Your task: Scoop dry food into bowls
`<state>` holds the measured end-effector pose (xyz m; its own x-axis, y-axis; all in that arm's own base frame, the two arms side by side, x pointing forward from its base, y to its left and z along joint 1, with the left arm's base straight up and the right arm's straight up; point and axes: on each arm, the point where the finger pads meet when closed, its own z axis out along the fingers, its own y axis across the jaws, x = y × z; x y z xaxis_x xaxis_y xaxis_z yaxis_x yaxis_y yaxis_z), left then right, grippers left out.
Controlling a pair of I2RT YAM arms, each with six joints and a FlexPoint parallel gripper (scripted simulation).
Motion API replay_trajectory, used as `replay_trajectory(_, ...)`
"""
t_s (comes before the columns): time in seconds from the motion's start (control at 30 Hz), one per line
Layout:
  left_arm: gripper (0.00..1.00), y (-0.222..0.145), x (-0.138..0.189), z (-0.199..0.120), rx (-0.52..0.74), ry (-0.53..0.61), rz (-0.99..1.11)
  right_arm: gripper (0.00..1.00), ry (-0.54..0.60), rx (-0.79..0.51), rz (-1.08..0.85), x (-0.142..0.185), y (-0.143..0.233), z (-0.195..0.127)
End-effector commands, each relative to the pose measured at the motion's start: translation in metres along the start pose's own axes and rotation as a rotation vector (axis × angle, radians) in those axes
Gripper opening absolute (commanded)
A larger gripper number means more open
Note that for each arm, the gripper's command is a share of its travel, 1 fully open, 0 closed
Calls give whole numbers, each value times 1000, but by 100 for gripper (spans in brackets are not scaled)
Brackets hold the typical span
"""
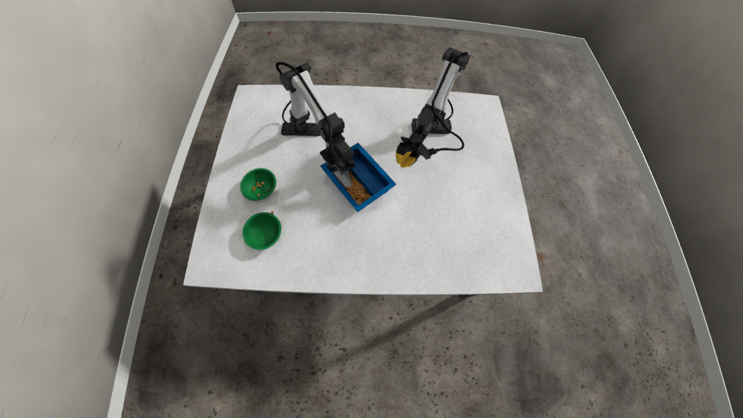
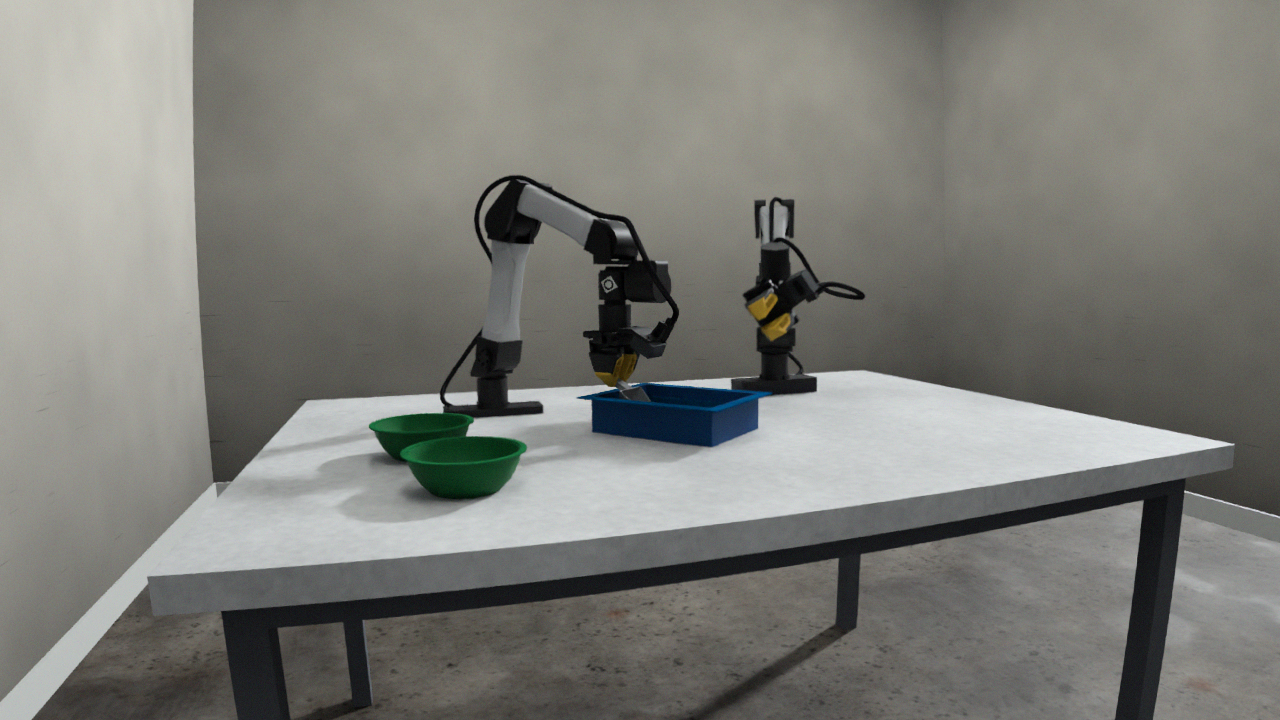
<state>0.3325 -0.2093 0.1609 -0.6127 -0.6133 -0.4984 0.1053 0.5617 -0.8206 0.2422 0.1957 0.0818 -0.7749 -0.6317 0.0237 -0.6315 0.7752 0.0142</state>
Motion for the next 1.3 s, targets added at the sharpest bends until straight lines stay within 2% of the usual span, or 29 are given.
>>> replay_trajectory(0.0, 28, -3, 22, 2, 55, 41, -117, 0, 37, -8, -2, 7, 4, 4)
replay_trajectory(0.1, 28, 3, 44, 0, 52, 90, -179, 0, 37, -8, -2, 7, 4, 4)
replay_trajectory(0.23, 28, 8, 52, -1, 39, 90, -218, 0, 37, -8, -2, 7, 4, 4)
replay_trajectory(0.33, 28, 12, 79, -7, 43, 170, -280, 0, 37, -8, -2, 7, 4, 4)
replay_trajectory(0.63, 28, 32, 136, -27, -5, 303, -463, 0, 37, -8, -2, 7, 4, 4)
replay_trajectory(0.87, 28, 37, 142, -30, -15, 304, -455, 0, 37, -8, -2, 7, 4, 4)
replay_trajectory(0.93, 28, 43, 152, -33, -38, 348, -420, 0, 37, -8, -2, 7, 4, 4)
replay_trajectory(1.1, 28, 24, 138, -29, 18, 323, -422, 0, 37, -8, -2, 7, 4, 4)
replay_trajectory(1.27, 28, 34, 147, -26, -19, 331, -421, 0, 37, -8, -2, 7, 4, 4)
